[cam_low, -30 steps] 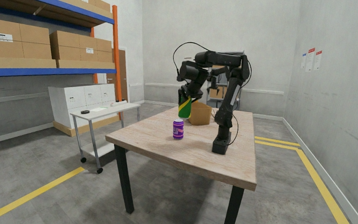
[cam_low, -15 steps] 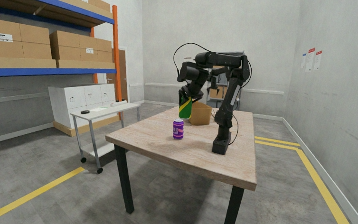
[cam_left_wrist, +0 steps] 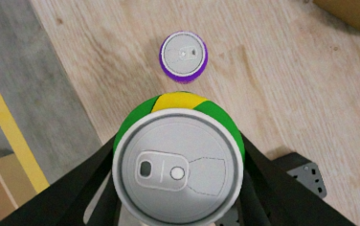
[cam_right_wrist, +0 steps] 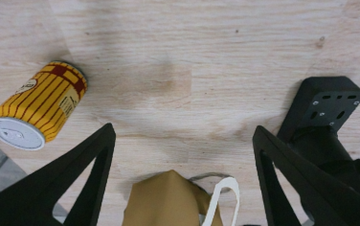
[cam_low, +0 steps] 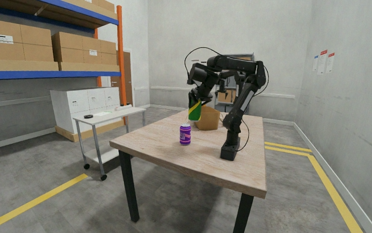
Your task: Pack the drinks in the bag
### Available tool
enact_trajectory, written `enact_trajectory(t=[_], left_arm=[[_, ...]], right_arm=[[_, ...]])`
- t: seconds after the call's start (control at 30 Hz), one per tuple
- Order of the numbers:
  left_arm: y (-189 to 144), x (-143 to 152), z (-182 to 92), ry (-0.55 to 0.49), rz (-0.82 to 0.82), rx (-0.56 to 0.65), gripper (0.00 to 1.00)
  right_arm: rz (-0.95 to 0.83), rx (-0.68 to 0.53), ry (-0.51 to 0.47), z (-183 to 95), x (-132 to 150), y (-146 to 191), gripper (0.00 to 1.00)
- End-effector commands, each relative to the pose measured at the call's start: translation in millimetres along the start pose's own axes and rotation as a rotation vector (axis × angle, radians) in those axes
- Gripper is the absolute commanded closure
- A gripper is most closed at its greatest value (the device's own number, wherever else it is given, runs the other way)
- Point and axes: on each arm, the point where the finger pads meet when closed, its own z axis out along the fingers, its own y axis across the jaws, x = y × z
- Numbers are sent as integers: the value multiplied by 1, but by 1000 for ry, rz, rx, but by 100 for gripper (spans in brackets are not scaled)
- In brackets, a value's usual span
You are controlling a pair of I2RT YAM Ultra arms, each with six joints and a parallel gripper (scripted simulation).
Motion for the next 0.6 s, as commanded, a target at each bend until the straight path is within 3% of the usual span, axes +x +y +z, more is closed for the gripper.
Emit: enact_trajectory(t=[0.0, 0.03, 0.57], left_arm=[[4, -18, -7, -67, 22, -54, 30], [3, -12, 1, -39, -28, -64, 30], [-30, -41, 8, -74, 23, -57, 30]], right_arm=[[2, -28, -40, -10, -1, -1, 0], [2, -28, -40, -10, -1, -1, 0], [2, -28, -40, -10, -1, -1, 0]])
